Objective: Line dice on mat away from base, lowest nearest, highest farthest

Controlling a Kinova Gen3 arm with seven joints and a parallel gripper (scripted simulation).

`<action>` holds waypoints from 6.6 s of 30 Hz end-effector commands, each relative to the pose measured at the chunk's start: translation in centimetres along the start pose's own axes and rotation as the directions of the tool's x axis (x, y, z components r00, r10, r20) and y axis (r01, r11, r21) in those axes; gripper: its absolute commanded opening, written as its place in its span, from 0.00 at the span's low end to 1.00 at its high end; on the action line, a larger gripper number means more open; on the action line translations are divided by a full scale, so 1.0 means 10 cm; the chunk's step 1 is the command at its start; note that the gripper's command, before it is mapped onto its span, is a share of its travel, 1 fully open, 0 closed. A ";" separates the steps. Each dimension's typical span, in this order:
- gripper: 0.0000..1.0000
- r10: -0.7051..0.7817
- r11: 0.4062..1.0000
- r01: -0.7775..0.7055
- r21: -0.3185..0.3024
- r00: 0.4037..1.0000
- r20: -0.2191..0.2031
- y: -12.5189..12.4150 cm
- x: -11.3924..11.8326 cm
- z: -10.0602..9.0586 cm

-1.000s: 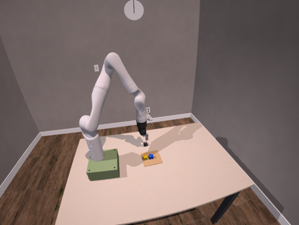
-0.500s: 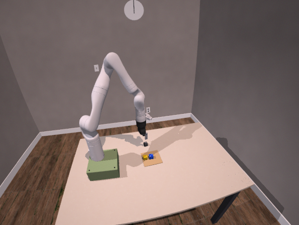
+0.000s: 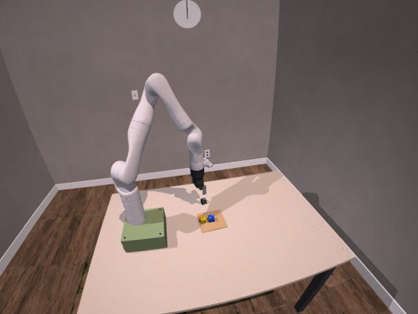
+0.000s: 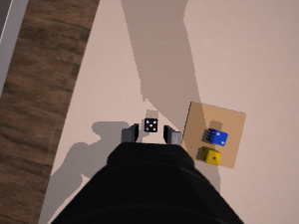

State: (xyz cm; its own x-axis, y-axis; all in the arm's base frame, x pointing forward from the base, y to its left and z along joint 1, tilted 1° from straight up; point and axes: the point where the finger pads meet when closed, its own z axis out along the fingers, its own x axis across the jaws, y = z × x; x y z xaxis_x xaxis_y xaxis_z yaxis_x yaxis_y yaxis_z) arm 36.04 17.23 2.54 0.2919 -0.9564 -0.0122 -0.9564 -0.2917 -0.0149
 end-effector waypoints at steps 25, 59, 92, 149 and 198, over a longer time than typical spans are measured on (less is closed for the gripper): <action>0.87 0.000 1.000 0.000 0.001 1.000 0.001 -0.01 0.00 0.08; 0.87 0.000 1.000 0.000 0.001 1.000 0.001 -0.01 0.00 0.48; 0.87 0.000 1.000 0.000 0.001 1.000 0.001 -0.01 0.00 0.51; 0.87 0.000 1.000 0.000 0.001 1.000 0.001 -0.02 -0.01 0.51; 0.87 0.000 1.000 0.000 0.001 1.000 0.001 -0.02 -0.01 0.87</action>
State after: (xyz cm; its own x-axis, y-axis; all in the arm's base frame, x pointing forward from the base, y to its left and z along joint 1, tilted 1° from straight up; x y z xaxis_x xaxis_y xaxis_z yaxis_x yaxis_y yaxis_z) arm 36.22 17.46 -6.21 0.2920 -0.9563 -0.0126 -0.9564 -0.2918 -0.0149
